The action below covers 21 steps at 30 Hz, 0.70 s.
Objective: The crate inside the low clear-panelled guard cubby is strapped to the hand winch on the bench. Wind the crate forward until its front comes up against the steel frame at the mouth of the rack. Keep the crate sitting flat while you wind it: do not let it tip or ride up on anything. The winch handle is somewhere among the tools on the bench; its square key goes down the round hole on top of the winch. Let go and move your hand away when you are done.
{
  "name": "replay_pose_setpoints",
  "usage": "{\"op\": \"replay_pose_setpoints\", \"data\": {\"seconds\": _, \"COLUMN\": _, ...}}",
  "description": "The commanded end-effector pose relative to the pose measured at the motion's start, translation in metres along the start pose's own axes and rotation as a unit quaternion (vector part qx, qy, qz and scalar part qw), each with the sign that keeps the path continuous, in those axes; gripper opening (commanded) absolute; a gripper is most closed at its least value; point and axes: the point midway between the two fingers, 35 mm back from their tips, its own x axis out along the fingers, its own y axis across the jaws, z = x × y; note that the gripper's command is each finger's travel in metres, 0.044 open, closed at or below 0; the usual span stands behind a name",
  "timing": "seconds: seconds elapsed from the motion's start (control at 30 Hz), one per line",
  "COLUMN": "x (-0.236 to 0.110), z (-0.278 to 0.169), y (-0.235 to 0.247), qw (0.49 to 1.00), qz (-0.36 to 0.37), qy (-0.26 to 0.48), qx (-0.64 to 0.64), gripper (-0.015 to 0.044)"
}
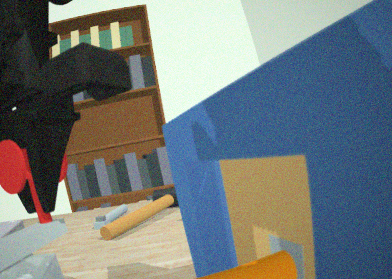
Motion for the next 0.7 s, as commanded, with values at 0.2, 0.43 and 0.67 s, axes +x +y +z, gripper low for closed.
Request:
{"op": "replay_pose_setpoints", "data": {"seconds": 0.2, "x": -0.002, "z": 0.005, "y": -0.02, "qw": 1.0, "qz": -0.006, "qy": 0.001, "qx": -0.002, "gripper": 0.0}}
{"op": "replay_pose_setpoints", "data": {"seconds": 0.43, "x": -0.002, "z": 0.011, "y": -0.03, "qw": 1.0, "qz": -0.006, "qy": 0.001, "qx": -0.002, "gripper": 0.0}}
{"op": "replay_pose_setpoints", "data": {"seconds": 0.67, "x": -0.002, "z": 0.018, "y": -0.039, "qw": 1.0, "qz": -0.006, "qy": 0.0, "qx": -0.002, "gripper": 0.0}}
